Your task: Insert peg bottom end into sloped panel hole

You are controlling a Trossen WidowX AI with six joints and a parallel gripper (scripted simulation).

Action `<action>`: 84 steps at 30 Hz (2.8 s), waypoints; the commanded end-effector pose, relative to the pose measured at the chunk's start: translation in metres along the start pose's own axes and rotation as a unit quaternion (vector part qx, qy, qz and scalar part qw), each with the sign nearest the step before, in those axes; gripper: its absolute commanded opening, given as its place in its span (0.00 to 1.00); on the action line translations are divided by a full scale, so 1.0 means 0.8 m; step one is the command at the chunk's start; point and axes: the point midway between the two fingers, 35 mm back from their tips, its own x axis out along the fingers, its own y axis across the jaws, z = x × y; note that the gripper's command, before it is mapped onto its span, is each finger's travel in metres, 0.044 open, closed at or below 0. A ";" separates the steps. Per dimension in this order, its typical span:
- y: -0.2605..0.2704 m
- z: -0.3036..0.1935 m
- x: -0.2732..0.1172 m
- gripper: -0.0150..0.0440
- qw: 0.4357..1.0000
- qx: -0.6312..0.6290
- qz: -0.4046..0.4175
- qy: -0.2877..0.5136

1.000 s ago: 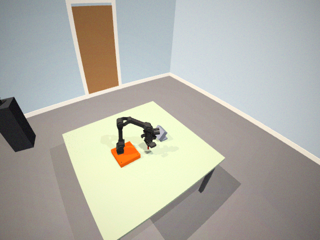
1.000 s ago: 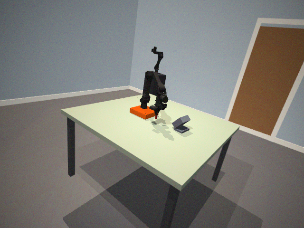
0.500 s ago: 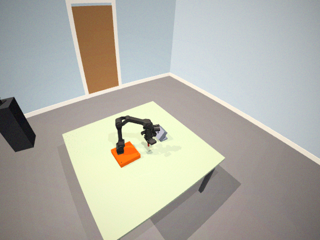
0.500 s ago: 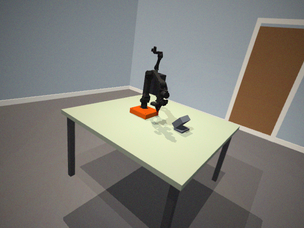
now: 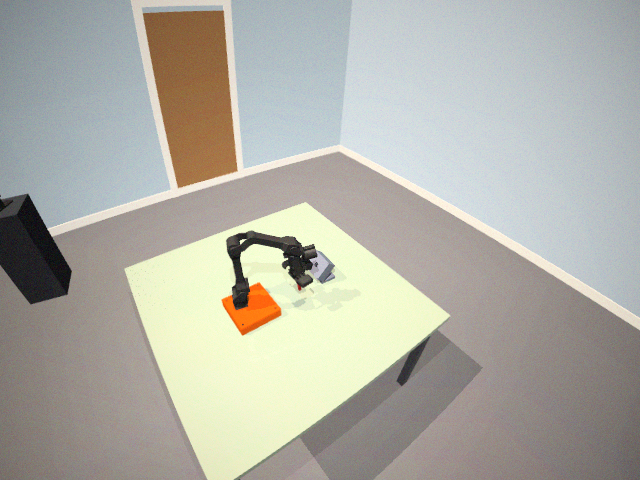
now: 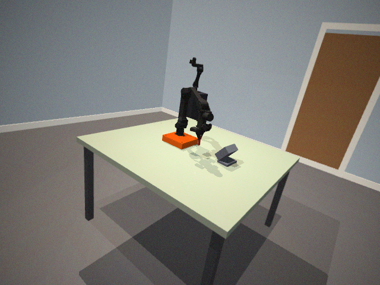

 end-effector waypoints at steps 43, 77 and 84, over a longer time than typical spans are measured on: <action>0.052 0.045 -0.012 0.25 0.983 0.016 -0.030 -0.182; 0.098 0.066 -0.037 0.25 0.947 0.032 -0.007 -0.320; 0.101 0.071 -0.035 0.25 0.944 0.033 -0.005 -0.328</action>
